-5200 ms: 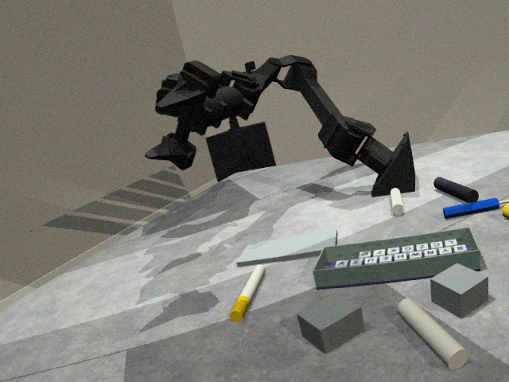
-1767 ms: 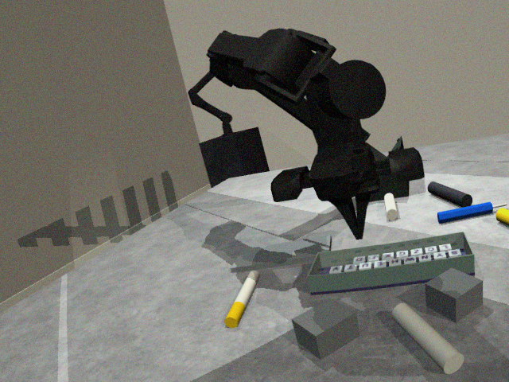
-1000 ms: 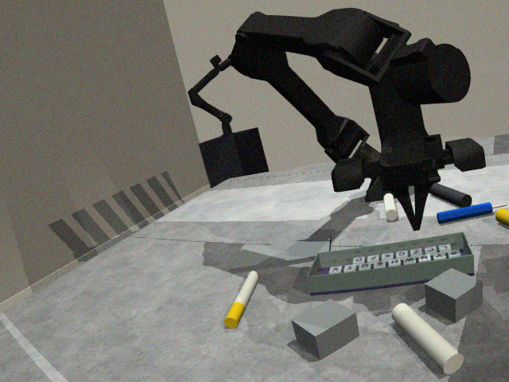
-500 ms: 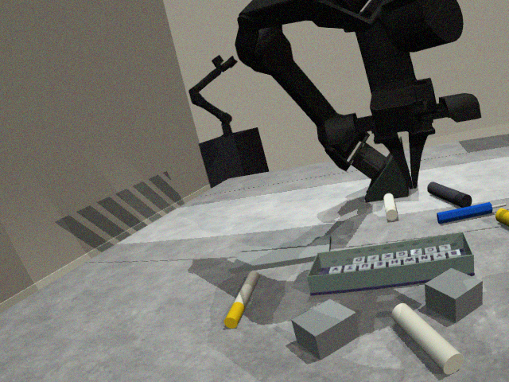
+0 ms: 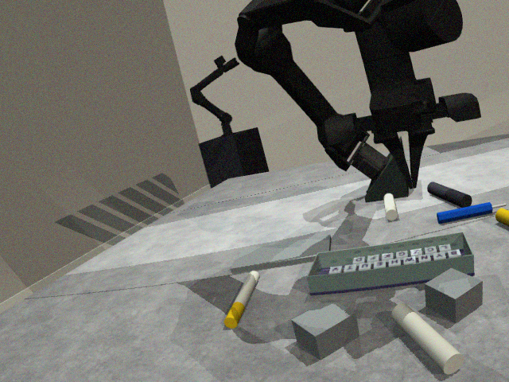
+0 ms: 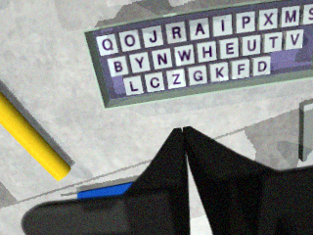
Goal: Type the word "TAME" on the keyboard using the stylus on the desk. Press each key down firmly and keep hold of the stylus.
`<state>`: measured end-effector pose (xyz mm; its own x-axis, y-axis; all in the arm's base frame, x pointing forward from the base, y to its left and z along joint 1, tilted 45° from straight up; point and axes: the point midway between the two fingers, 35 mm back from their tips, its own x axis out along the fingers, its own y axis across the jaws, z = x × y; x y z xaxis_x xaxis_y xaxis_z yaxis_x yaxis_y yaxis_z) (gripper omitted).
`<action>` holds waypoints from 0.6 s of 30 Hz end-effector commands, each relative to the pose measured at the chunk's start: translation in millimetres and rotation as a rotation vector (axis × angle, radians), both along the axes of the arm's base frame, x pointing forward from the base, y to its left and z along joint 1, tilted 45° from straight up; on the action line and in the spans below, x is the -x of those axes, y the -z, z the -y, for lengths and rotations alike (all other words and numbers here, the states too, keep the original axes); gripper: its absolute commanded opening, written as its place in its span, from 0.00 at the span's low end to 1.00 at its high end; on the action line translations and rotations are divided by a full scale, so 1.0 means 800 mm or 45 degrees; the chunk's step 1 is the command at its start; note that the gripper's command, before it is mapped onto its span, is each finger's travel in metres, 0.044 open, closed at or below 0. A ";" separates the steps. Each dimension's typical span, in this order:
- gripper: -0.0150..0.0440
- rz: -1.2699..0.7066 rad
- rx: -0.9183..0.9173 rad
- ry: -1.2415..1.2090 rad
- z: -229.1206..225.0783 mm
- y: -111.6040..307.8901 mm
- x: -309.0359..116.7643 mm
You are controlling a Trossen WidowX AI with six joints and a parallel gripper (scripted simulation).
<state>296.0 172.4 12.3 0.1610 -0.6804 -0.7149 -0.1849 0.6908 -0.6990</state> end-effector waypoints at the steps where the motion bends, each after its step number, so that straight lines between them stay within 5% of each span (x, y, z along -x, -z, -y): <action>1: 0.25 0.000 0.000 0.000 0.000 0.000 0.000; 8: 0.51 -0.204 -0.043 -0.193 -0.003 0.018 0.019; 18: 0.51 -0.912 -0.232 -1.162 -0.009 0.080 0.101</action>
